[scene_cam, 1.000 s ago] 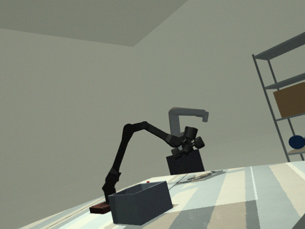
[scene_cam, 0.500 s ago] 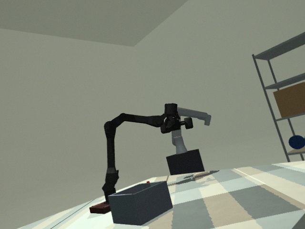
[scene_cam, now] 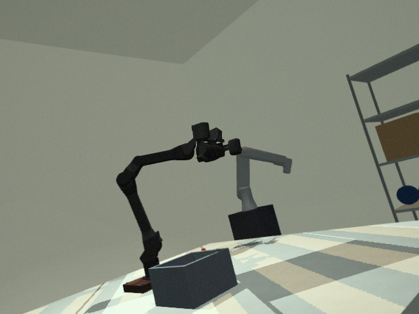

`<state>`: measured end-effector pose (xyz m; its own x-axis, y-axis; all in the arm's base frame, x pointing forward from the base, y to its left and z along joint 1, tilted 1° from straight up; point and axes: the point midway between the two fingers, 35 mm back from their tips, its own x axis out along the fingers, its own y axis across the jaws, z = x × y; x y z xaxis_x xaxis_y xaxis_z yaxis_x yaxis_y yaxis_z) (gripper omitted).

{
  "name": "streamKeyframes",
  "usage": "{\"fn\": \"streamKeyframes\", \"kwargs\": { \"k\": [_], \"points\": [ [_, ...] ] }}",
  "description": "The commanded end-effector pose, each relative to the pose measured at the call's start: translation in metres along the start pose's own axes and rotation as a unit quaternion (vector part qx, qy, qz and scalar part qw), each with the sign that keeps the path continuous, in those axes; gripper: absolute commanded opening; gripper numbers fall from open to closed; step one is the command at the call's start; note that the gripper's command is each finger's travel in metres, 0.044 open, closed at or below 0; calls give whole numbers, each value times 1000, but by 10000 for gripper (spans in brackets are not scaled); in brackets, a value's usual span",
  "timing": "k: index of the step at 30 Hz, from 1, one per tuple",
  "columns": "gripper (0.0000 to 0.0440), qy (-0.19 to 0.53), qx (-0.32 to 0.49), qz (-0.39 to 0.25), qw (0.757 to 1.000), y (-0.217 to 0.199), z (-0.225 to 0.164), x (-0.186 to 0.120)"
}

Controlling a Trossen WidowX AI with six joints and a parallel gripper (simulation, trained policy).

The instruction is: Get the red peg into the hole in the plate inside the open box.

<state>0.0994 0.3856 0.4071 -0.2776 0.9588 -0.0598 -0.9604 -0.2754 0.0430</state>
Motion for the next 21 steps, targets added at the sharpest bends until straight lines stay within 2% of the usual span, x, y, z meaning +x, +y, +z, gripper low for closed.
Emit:
{"fn": "streamKeyframes", "kwargs": {
  "k": [1,11,21],
  "points": [
    [440,-5,21,-53,998,-5,8,-23],
    [440,12,132,-182,974,-30,-12,-69],
    [440,48,266,-272,923,-52,-64,-96]
  ]
}}
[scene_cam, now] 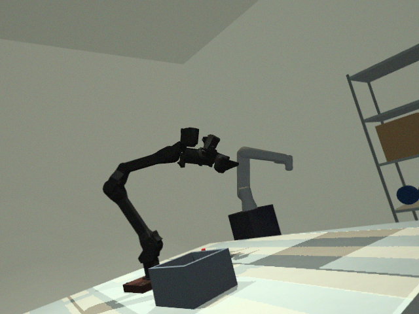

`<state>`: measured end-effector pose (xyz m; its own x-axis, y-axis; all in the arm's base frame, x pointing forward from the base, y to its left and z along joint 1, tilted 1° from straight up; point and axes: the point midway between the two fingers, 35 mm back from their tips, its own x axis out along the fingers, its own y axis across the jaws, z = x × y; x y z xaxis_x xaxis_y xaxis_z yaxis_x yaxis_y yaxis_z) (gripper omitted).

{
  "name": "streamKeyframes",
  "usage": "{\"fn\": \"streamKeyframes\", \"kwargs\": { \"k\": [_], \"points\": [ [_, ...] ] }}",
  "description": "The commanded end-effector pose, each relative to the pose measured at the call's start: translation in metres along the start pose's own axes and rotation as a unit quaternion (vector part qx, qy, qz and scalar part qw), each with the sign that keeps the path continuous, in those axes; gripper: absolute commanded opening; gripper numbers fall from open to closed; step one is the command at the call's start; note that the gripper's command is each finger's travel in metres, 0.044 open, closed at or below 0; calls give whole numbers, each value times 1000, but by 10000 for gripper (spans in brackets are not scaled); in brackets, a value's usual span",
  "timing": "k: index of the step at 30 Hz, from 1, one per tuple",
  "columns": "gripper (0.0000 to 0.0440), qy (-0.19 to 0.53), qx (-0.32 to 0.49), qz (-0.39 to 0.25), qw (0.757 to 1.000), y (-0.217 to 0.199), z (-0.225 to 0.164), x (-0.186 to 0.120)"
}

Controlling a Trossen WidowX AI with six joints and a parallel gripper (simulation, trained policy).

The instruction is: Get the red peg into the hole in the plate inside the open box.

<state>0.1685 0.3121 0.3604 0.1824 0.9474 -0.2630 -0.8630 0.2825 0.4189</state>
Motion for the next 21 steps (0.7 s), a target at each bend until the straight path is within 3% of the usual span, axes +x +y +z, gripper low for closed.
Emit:
{"fn": "streamKeyframes", "kwargs": {
  "k": [1,11,21],
  "points": [
    [440,15,48,-37,998,-17,-14,-4],
    [440,62,183,-132,972,-58,-61,-13],
    [440,104,310,-227,917,-88,-111,-30]
  ]
}}
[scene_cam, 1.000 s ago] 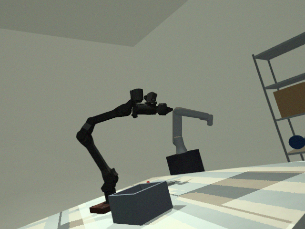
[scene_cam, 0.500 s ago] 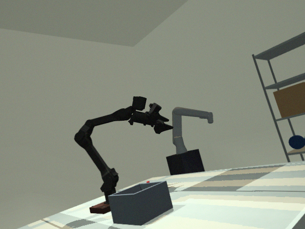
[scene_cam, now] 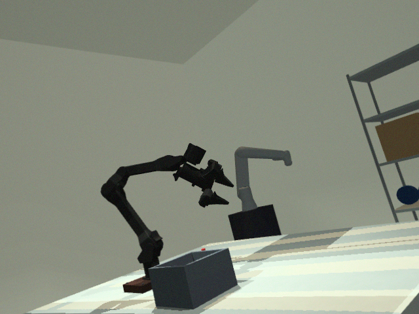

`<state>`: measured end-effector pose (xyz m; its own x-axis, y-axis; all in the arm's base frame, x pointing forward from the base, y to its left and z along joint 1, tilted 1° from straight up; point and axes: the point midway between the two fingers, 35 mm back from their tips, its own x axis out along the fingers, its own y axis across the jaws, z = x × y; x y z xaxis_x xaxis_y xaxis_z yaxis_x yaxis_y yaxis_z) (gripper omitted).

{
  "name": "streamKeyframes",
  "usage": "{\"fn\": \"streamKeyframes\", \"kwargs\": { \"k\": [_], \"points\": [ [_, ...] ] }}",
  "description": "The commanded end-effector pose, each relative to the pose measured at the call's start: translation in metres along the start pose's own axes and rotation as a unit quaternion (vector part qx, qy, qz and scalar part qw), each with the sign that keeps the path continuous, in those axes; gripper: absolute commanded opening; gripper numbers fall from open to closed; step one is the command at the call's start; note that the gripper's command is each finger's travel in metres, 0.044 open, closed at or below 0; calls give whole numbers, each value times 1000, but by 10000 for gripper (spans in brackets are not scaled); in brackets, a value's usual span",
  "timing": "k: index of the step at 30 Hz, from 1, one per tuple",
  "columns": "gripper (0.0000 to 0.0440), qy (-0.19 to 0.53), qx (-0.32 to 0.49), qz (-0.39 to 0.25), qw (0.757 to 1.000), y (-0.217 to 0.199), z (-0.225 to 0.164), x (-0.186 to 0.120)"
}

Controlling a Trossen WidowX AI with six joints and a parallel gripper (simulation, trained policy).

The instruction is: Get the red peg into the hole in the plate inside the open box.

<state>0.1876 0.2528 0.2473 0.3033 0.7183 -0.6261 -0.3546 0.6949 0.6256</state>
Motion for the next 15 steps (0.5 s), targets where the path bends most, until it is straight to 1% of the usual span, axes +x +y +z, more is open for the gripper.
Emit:
{"fn": "streamKeyframes", "kwargs": {
  "k": [1,8,15],
  "points": [
    [440,11,49,-36,998,-20,-10,1],
    [440,35,142,-108,983,-54,-32,1],
    [440,53,232,-182,954,-87,-56,0]
  ]
}}
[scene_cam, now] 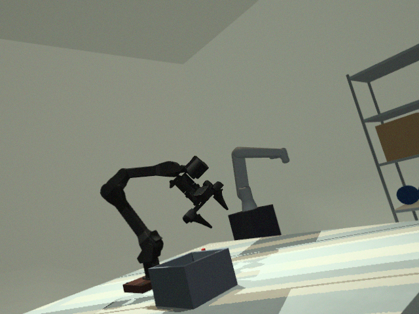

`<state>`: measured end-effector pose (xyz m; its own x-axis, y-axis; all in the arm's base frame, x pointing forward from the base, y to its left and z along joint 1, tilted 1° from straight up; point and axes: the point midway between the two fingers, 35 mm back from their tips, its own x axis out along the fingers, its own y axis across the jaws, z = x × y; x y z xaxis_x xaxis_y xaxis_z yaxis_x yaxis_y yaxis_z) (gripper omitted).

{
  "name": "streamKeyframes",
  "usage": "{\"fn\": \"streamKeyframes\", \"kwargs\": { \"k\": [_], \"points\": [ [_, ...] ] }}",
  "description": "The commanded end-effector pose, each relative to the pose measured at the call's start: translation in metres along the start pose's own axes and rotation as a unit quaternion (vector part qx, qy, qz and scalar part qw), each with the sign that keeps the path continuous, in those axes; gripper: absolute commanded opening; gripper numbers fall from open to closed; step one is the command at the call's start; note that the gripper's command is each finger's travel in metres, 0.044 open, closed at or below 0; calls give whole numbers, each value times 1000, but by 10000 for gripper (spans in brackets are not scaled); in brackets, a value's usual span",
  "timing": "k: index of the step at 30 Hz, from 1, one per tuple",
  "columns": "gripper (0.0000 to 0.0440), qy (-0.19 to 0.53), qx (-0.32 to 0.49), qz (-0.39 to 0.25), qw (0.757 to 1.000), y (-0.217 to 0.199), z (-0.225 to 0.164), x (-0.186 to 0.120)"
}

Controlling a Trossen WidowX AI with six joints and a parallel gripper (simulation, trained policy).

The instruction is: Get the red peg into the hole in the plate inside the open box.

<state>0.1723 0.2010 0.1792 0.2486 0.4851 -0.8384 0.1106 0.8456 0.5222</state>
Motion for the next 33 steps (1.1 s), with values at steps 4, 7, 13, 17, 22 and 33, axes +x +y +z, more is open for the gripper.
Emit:
{"fn": "streamKeyframes", "kwargs": {
  "k": [4,7,13,17,22,33],
  "points": [
    [440,10,90,-72,993,-36,-9,10],
    [440,13,131,-103,986,-51,-13,14],
    [440,9,209,-155,966,-78,-20,28],
    [440,1,246,-170,954,-90,-21,40],
    [440,-10,279,-176,944,-104,-24,58],
    [349,-25,340,-178,923,-125,-31,86]
  ]
}}
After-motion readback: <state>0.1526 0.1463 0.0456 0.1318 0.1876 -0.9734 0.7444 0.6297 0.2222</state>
